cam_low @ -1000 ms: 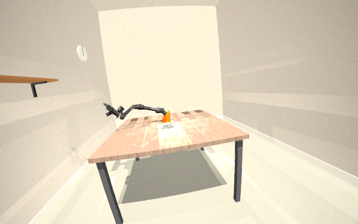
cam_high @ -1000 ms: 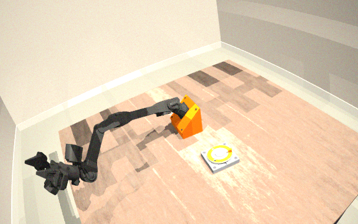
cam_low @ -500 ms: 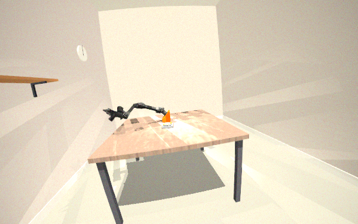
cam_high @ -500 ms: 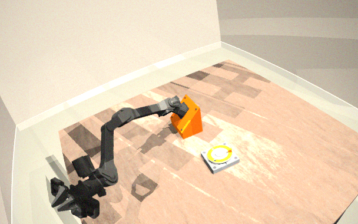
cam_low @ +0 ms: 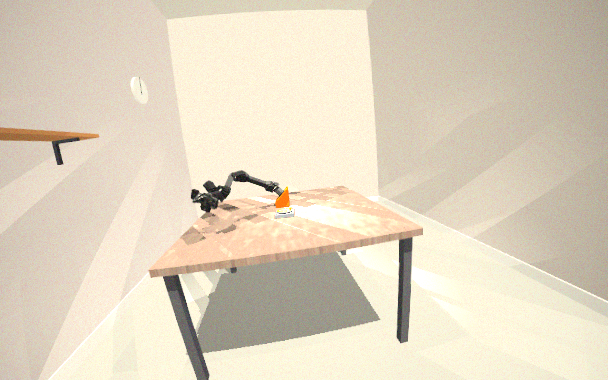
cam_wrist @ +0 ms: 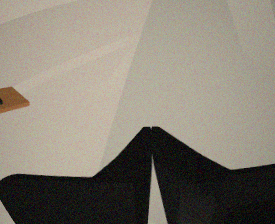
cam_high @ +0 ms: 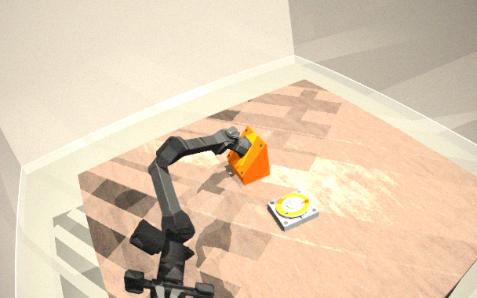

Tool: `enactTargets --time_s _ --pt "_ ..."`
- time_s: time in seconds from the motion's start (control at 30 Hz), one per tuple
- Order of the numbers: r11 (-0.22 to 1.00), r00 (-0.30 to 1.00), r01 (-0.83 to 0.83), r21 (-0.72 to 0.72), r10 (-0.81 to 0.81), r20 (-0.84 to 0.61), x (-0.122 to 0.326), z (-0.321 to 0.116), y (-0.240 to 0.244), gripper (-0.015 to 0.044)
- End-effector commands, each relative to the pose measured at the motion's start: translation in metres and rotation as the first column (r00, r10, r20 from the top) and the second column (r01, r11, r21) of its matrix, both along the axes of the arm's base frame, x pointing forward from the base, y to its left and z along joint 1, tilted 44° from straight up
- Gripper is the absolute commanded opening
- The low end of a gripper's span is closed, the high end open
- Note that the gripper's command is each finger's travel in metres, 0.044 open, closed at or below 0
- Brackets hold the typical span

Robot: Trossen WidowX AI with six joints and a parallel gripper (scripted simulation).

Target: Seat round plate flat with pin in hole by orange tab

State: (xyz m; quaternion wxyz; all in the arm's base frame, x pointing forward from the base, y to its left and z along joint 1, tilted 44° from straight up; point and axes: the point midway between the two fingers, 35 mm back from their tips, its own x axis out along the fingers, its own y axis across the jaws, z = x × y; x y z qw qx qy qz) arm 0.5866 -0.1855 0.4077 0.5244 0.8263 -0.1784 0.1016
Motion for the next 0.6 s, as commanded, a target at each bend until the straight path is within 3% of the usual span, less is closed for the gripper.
enactTargets --time_s 0.0,0.33,0.57 --pt "0.999 0.977 0.018 -0.031 -0.024 -0.212 0.024 -0.066 0.029 0.0" --pt "0.974 0.82 -0.069 -0.214 -0.067 -0.568 0.037 -0.173 0.102 0.0" --pt "0.905 0.606 -0.247 -0.347 -0.135 -0.784 0.017 -0.256 0.161 0.0"
